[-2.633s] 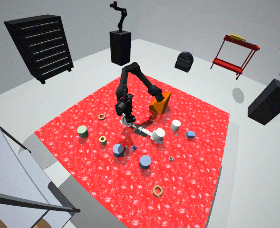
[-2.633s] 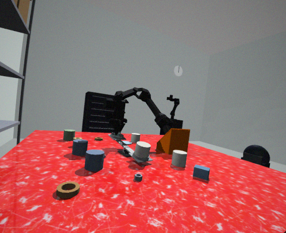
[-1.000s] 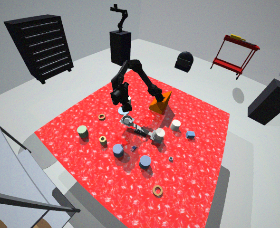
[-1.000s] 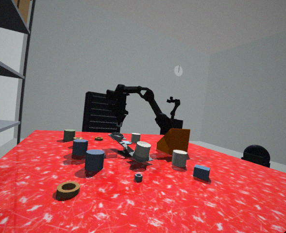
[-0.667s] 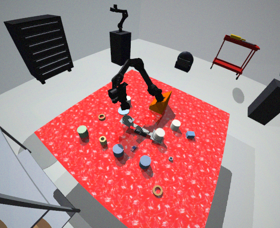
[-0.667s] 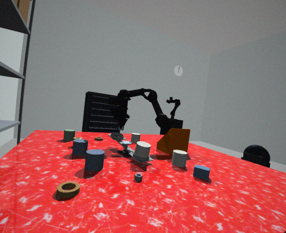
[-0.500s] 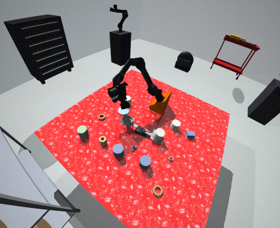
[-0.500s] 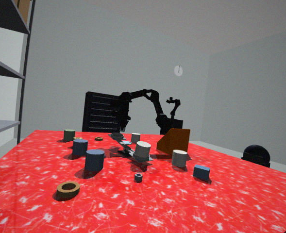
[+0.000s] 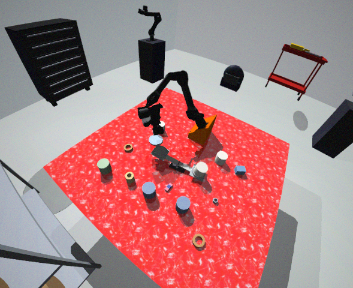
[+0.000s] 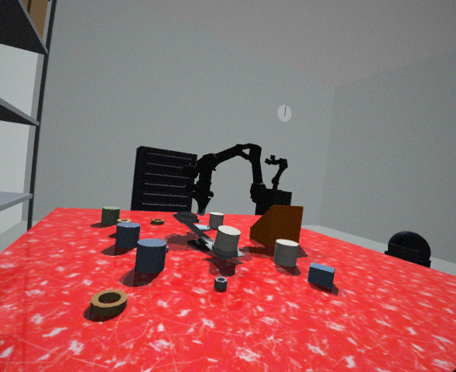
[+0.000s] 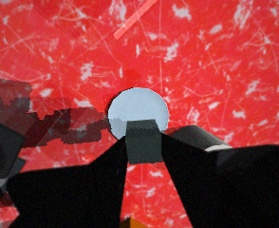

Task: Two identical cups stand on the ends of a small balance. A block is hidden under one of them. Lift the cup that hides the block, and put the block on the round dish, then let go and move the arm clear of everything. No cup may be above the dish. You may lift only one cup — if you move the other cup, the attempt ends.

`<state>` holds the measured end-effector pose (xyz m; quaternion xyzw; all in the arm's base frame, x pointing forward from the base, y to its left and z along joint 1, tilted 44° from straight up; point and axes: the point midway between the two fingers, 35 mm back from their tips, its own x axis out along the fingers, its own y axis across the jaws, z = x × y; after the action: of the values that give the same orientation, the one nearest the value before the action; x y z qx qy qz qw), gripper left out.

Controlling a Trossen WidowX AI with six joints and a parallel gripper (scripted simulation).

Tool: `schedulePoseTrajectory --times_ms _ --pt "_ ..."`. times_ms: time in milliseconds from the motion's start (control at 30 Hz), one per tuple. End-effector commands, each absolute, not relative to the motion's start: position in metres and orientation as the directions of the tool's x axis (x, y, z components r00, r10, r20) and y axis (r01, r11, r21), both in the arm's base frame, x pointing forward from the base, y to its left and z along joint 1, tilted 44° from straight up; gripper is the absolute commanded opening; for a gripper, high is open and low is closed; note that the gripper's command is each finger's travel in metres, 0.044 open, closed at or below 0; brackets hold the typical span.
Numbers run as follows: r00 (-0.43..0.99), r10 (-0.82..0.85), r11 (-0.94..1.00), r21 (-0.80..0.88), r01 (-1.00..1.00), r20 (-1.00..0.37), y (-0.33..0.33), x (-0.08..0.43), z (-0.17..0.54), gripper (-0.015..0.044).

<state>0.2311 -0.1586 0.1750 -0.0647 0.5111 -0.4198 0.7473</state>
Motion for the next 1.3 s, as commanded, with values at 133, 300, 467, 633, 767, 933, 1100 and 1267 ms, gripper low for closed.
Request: schedulePoseTrajectory --times_ms 133,300,467,633,767,933,1100,1267 --pt "0.126 -0.693 0.642 -0.527 0.557 -0.710 -0.177 0.233 0.156 0.0000" --pt "0.126 -0.694 0.641 -0.529 0.557 -0.708 -0.186 0.234 0.147 0.0000" --pt "0.126 -0.694 0.641 -0.529 0.557 -0.708 -0.189 0.235 0.145 0.0000" --pt "0.126 -0.695 0.640 -0.529 0.557 -0.708 -0.194 0.236 0.139 0.0000" --pt "0.126 -0.695 0.640 -0.529 0.557 -0.708 -0.199 0.236 0.135 0.0000" --pt "0.125 -0.696 0.638 -0.530 0.559 -0.707 -0.197 0.236 0.136 0.0079" --pt "0.125 -0.696 0.638 -0.530 0.559 -0.707 -0.197 0.236 0.136 0.0210" --pt "0.125 -0.696 0.638 -0.530 0.559 -0.707 -0.197 0.236 0.136 0.0341"
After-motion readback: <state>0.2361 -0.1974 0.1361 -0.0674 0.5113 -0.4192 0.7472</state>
